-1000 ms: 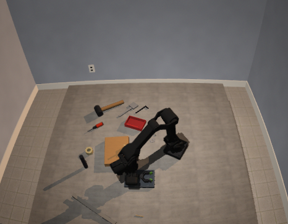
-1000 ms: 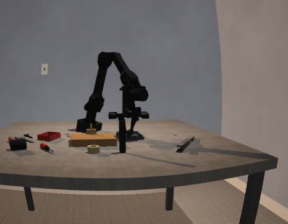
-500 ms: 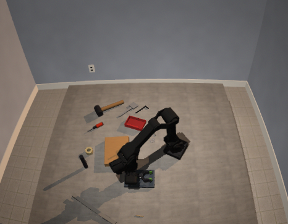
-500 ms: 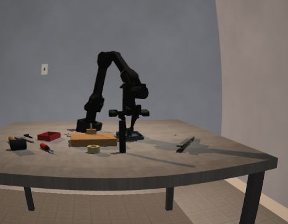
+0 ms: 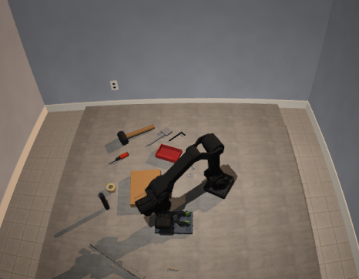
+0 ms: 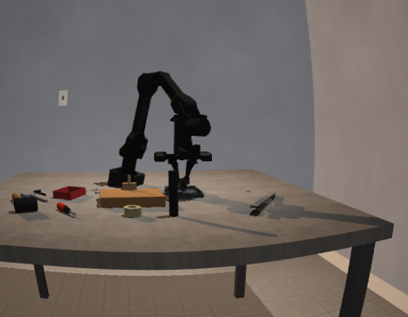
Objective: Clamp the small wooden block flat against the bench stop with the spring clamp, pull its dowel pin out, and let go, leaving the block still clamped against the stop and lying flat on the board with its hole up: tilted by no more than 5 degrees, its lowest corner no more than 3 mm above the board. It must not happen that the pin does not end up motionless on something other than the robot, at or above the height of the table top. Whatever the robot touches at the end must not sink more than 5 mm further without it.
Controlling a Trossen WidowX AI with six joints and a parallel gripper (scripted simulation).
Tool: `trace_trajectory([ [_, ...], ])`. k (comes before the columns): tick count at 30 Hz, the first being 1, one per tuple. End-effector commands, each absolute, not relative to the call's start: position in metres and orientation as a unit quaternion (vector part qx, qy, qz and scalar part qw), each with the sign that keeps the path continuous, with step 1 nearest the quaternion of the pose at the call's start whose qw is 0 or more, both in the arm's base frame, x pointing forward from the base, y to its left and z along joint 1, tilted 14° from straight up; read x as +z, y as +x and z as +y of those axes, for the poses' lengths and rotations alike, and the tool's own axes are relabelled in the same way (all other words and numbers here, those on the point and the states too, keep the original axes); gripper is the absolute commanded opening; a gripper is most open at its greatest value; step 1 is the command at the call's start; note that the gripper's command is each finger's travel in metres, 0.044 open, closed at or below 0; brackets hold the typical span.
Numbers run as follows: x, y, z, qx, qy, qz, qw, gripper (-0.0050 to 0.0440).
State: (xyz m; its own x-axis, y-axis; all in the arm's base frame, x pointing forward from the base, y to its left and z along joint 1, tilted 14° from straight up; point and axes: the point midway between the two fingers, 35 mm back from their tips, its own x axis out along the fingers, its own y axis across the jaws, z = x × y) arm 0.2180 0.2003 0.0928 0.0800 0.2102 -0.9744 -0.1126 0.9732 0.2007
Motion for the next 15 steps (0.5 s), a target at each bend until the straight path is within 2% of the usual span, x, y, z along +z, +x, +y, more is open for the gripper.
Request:
trace_trajectory([
  [1, 0.101, 0.22, 0.201, 0.116, 0.038, 0.664, 0.738, 0.0],
  [15, 0.113, 0.219, 0.199, 0.116, 0.038, 0.664, 0.738, 0.0],
])
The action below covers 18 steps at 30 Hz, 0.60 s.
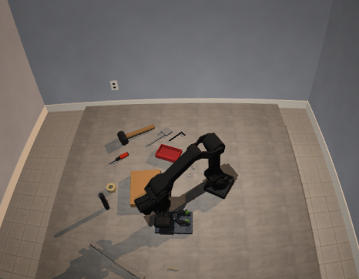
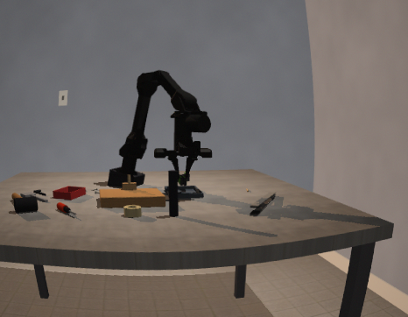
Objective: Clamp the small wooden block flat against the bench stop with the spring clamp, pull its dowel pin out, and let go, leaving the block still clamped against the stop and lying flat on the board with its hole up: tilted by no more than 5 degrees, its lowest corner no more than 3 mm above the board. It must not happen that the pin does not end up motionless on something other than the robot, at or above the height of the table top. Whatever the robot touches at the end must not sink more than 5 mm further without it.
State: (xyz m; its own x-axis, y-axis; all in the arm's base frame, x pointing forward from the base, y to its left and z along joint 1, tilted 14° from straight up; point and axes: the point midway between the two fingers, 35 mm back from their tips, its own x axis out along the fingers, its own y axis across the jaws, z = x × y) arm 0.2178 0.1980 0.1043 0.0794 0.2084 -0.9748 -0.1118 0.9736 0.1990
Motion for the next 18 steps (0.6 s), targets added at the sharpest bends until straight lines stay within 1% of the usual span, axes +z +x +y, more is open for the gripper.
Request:
trace_trajectory([
  [1, 0.113, 0.219, 0.199, 0.116, 0.038, 0.664, 0.738, 0.0],
  [18, 0.126, 0.218, 0.196, 0.116, 0.038, 0.664, 0.738, 0.0],
])
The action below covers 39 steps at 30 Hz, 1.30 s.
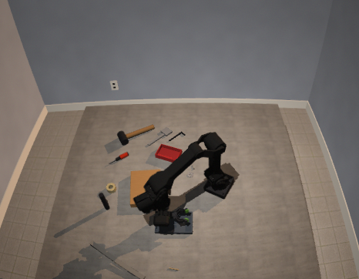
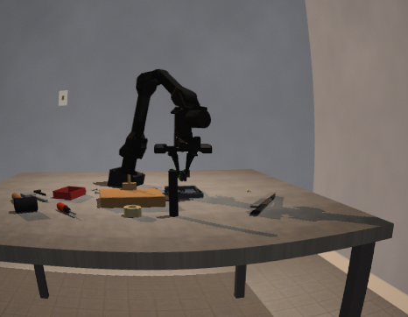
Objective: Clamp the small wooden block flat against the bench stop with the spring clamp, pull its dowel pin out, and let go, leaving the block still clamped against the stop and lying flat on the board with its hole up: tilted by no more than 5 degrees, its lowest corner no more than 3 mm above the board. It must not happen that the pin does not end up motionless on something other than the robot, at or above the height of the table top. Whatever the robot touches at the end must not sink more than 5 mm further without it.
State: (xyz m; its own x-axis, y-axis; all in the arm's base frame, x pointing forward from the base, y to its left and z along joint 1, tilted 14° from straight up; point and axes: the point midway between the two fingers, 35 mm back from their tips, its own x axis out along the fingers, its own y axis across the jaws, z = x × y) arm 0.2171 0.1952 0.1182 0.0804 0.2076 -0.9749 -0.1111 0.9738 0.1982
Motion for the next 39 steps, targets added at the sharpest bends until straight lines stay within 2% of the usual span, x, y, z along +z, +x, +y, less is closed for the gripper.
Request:
trace_trajectory([
  [1, 0.126, 0.218, 0.196, 0.116, 0.038, 0.664, 0.738, 0.0],
  [39, 0.156, 0.214, 0.188, 0.115, 0.039, 0.664, 0.738, 0.0],
])
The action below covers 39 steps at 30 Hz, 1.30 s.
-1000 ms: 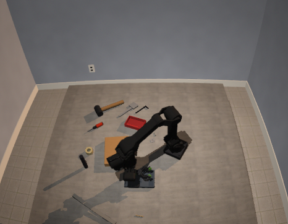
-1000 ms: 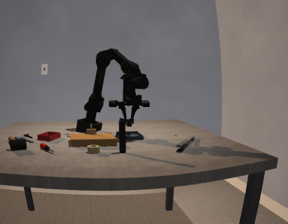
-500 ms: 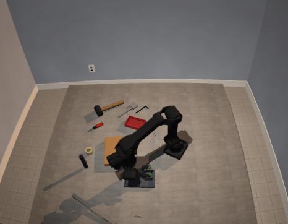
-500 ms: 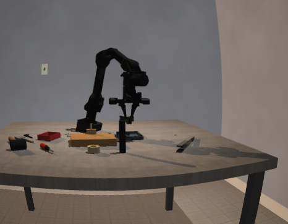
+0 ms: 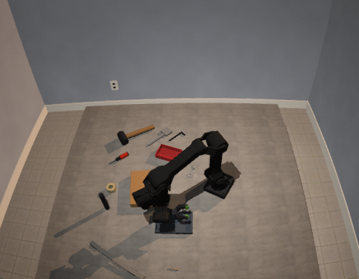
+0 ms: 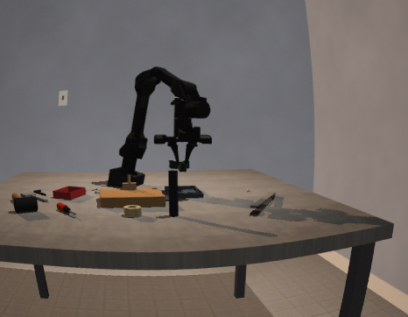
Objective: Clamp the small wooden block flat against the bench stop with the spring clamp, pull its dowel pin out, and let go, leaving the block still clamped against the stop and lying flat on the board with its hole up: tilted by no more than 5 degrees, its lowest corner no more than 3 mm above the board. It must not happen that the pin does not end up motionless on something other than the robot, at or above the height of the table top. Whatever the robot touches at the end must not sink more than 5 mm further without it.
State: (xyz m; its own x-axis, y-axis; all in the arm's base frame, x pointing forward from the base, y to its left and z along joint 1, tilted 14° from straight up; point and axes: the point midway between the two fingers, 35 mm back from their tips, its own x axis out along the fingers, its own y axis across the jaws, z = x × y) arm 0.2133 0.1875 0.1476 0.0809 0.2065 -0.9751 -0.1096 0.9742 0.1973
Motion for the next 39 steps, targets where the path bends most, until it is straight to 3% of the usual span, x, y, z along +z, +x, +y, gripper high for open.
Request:
trace_trajectory([
  [1, 0.157, 0.213, 0.188, 0.115, 0.039, 0.664, 0.738, 0.0],
  [39, 0.178, 0.209, 0.18, 0.128, 0.023, 0.661, 0.739, 0.0],
])
